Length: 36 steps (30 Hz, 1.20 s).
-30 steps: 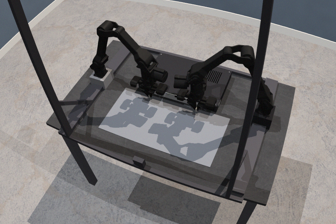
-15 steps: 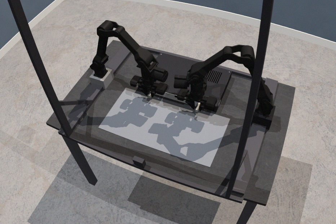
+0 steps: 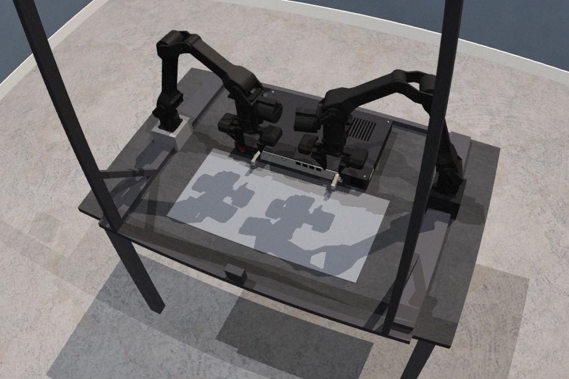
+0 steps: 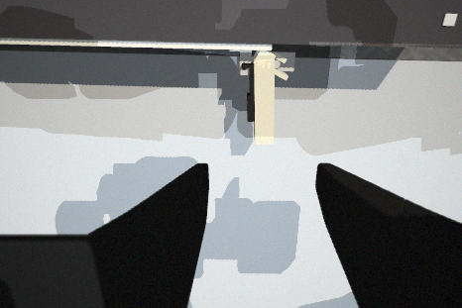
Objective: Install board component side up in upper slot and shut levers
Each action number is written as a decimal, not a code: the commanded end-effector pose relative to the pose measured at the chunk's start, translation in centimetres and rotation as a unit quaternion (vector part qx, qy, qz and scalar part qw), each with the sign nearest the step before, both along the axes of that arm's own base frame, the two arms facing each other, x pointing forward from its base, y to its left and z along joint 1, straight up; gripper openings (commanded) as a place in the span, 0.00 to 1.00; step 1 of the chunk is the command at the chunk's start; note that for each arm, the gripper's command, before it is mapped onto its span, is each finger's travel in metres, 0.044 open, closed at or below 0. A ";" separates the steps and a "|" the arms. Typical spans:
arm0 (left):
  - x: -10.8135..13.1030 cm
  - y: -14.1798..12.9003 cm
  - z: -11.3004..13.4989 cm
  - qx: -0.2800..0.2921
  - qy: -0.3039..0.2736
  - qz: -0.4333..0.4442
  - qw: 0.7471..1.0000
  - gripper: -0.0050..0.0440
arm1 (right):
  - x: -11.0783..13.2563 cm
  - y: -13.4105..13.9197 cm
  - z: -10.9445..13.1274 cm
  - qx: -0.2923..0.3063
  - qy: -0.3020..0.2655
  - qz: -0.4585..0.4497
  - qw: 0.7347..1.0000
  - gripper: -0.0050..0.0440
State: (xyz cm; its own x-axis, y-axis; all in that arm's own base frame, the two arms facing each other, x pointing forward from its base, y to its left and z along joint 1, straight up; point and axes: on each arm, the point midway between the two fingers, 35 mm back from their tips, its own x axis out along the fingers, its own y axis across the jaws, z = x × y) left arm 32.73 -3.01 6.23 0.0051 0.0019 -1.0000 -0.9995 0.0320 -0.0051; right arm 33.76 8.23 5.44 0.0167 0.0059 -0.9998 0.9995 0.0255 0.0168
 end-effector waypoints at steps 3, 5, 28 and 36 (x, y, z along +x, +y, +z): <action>-0.3 0.0 1.3 0.019 -0.030 -0.095 0.995 0.90 | 0.5 -0.5 2.6 0.011 -0.065 0.075 0.995 0.51; -0.5 0.0 1.4 0.028 -0.039 -0.147 0.988 1.00 | 0.6 -0.7 3.6 0.011 -0.095 0.121 0.988 0.51; -2.8 0.7 2.7 0.107 -0.117 -0.590 0.792 1.00 | -0.5 -3.4 13.4 -0.174 -0.362 0.515 0.758 0.51; -3.2 0.9 3.0 0.121 -0.129 -0.666 0.724 1.00 | -1.6 -4.2 16.0 -0.269 -0.396 0.584 0.655 0.51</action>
State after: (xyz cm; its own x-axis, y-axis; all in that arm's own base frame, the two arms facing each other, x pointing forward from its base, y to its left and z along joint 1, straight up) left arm 29.45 -2.21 8.38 0.3086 0.0240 -0.9509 -0.1279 0.9917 -0.0165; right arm 32.73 4.37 19.96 0.7780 0.1068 -0.6192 0.0672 0.9656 0.2510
